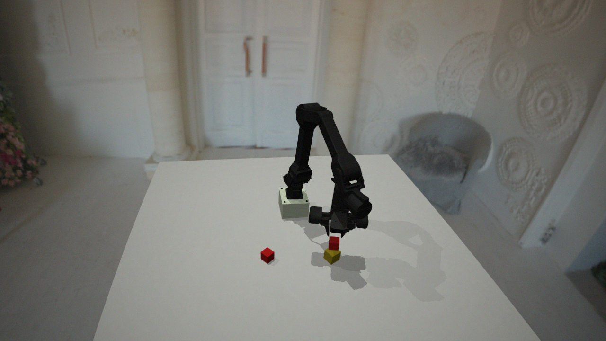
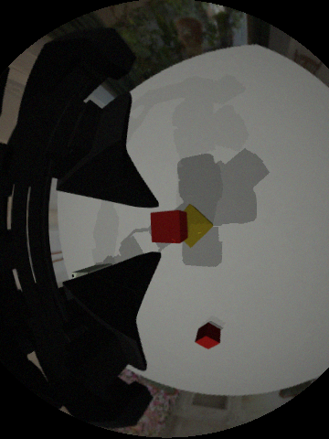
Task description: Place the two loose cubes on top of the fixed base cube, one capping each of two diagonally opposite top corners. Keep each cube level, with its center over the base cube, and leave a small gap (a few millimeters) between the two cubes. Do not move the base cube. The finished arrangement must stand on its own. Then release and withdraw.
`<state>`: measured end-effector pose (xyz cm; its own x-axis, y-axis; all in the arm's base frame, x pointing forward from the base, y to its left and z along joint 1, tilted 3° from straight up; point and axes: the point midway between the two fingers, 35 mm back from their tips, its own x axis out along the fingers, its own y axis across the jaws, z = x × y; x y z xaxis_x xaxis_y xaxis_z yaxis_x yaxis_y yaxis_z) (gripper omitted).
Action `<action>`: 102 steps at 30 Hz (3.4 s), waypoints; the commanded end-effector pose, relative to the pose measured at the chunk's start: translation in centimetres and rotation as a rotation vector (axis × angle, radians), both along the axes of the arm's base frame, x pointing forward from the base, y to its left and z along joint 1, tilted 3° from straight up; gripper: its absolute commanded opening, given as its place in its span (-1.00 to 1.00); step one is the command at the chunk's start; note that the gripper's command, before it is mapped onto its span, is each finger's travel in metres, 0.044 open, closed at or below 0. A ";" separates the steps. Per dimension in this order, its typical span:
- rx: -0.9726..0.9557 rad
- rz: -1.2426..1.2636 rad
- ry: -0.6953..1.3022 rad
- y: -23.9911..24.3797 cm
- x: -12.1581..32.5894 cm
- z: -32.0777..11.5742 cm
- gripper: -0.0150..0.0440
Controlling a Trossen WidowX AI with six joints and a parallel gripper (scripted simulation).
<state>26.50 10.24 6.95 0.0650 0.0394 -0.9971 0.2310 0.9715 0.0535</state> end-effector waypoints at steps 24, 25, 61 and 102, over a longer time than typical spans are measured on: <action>-0.048 0.568 -0.029 -13.6 2.2 1.8 0.41; -0.051 0.599 -0.030 -14.3 2.1 1.9 0.41; -0.090 0.980 -0.038 -22.7 0.5 -3.1 0.41; -0.090 0.980 -0.038 -22.6 0.8 -7.8 -0.14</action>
<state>27.37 -12.43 -0.69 0.0788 0.0134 -0.9968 -0.6817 0.7303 -0.0441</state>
